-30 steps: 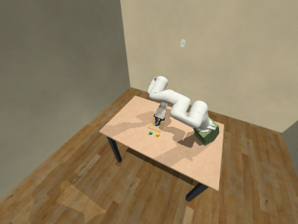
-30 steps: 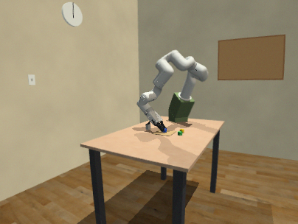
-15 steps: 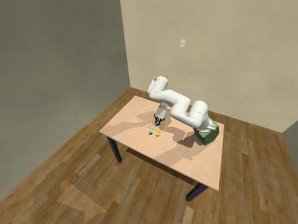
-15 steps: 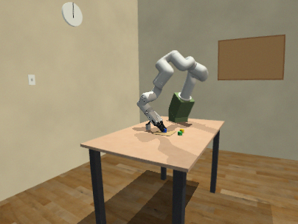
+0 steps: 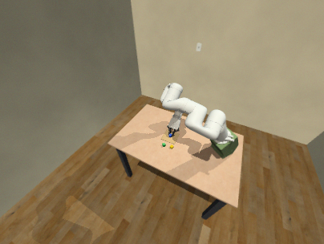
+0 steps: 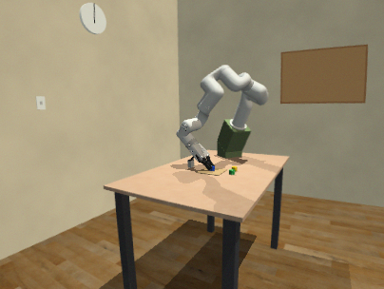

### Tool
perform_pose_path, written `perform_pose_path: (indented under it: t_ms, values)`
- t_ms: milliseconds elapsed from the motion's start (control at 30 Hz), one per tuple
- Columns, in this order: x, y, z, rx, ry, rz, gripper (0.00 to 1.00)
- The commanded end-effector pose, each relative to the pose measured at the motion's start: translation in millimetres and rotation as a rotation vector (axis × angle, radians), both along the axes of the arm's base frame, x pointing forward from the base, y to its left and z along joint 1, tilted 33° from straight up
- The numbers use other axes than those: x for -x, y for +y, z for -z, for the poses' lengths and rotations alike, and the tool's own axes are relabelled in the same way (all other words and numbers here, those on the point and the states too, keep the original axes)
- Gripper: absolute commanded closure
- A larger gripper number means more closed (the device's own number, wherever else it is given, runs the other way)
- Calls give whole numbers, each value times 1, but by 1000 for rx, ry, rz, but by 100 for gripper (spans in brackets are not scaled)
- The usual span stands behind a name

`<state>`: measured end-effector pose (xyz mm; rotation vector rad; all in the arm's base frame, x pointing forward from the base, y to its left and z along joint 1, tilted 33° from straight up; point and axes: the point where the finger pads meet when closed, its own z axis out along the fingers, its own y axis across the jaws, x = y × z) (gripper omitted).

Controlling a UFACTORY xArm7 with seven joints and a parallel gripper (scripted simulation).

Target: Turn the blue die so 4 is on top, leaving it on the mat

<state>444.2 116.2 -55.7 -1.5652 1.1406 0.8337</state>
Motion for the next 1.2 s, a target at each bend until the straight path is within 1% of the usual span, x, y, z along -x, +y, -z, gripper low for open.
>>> perform_pose_path:
  t_ms: [0, 900, 933, 1000, 1033, 1100, 1133, 1167]
  values:
    - [-1, -2, -1, 2, -2, 2, 79]
    - [-1, -2, -1, 2, -2, 2, 79]
    - [-1, -2, -1, 2, -2, 2, 75]
    - [-1, -2, -1, 2, -2, 2, 75]
    - [-1, -2, -1, 2, -2, 2, 71]
    - [-1, -2, -1, 2, -2, 2, 71]
    - [-1, -2, -1, 2, -2, 2, 67]
    - [-1, -2, -1, 2, -2, 2, 67]
